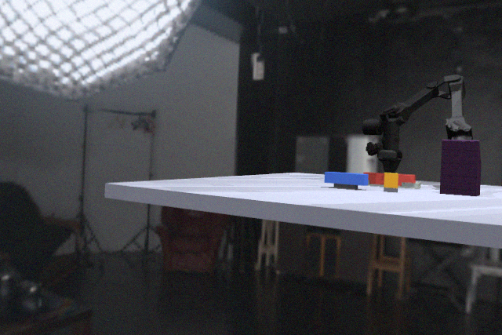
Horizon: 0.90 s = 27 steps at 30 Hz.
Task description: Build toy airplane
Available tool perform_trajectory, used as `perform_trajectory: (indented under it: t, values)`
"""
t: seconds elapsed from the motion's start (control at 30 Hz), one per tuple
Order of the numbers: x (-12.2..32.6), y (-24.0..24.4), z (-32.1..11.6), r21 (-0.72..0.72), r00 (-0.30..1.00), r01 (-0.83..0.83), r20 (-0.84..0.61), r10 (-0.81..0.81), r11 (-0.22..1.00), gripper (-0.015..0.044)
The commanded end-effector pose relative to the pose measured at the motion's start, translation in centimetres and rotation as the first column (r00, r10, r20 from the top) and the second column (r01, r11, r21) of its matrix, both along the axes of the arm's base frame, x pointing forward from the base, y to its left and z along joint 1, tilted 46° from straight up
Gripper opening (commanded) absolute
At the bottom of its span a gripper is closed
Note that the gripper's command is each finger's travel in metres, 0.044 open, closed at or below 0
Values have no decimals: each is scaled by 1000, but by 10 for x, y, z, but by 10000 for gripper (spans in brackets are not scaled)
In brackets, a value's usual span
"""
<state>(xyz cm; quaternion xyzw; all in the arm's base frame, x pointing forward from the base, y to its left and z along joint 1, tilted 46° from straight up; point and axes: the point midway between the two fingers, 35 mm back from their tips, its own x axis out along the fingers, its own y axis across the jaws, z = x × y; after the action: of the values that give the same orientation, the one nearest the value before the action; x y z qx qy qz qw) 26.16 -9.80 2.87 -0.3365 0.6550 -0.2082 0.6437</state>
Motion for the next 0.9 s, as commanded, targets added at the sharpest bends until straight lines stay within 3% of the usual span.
perform_trajectory:
  t: [0.0, 0.3, 0.73, 0.87]
  values:
    - [1, 2, 2, 1, 1000, 1, 1, -1, 1000, 440]
    - [-5, 77, 74, 0, 1000, -5, -8, 5, 1000, 440]
    - [0, 79, 67, 6, 998, 44, 43, -44, 999, 440]
    - [23, 111, 45, 19, 998, 40, 43, -41, 999, 440]
